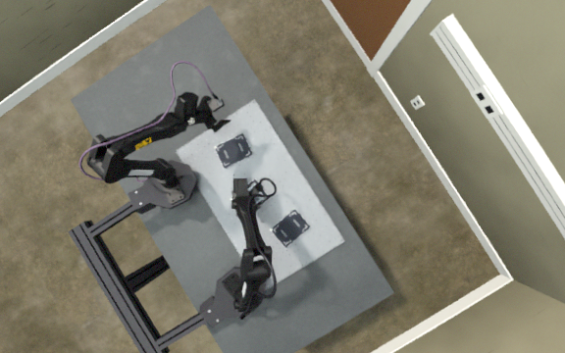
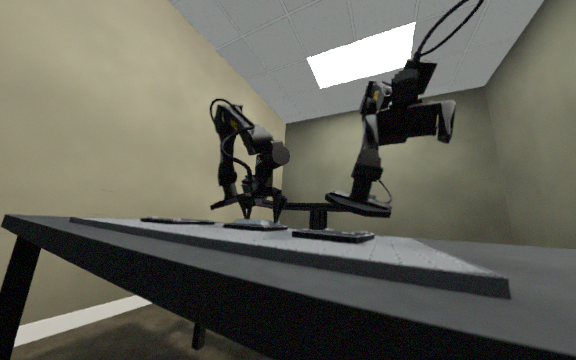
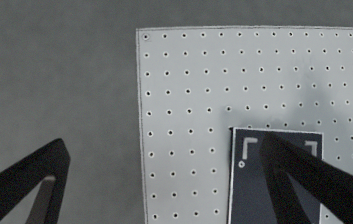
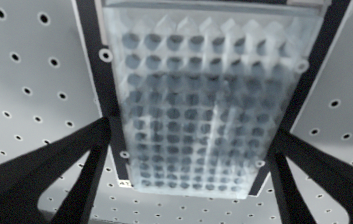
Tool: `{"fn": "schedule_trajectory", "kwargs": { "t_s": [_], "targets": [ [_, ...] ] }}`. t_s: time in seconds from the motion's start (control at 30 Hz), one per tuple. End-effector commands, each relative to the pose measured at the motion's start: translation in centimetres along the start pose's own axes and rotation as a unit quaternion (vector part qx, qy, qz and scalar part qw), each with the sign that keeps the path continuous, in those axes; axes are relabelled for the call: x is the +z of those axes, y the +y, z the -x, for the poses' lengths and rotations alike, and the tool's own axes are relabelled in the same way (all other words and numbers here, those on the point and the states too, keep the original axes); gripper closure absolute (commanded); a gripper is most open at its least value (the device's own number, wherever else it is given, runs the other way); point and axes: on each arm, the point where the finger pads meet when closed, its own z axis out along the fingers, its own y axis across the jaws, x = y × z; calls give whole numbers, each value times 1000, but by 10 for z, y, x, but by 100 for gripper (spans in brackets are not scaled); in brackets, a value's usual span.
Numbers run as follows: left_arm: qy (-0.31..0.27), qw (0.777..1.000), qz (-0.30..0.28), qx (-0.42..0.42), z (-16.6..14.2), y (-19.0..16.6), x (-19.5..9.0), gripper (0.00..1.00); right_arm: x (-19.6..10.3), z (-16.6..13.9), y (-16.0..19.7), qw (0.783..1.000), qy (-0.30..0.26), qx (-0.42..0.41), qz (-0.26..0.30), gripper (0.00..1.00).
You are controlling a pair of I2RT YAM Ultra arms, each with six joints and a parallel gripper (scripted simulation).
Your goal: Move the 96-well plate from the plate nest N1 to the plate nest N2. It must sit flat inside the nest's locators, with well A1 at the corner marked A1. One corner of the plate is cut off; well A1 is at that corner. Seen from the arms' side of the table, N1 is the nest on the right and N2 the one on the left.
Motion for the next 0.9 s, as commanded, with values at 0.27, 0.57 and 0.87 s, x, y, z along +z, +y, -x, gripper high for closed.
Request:
{"fn": "schedule_trajectory", "kwargs": {
  "t_s": [0.27, 0.57, 0.87],
  "targets": [
    [-25, 1000, 6, 4, 17, 5, -8, 0, -27, 15, 2, 999, -28, 4, 16, 0],
    [-25, 1000, 6, 4, 17, 5, -8, 0, -45, 13, 4, 1000, -23, 7, 20, 0],
    [-25, 1000, 6, 4, 17, 5, -8, 0, -87, 9, 14, 1000, -16, 7, 25, 0]
  ]
}}
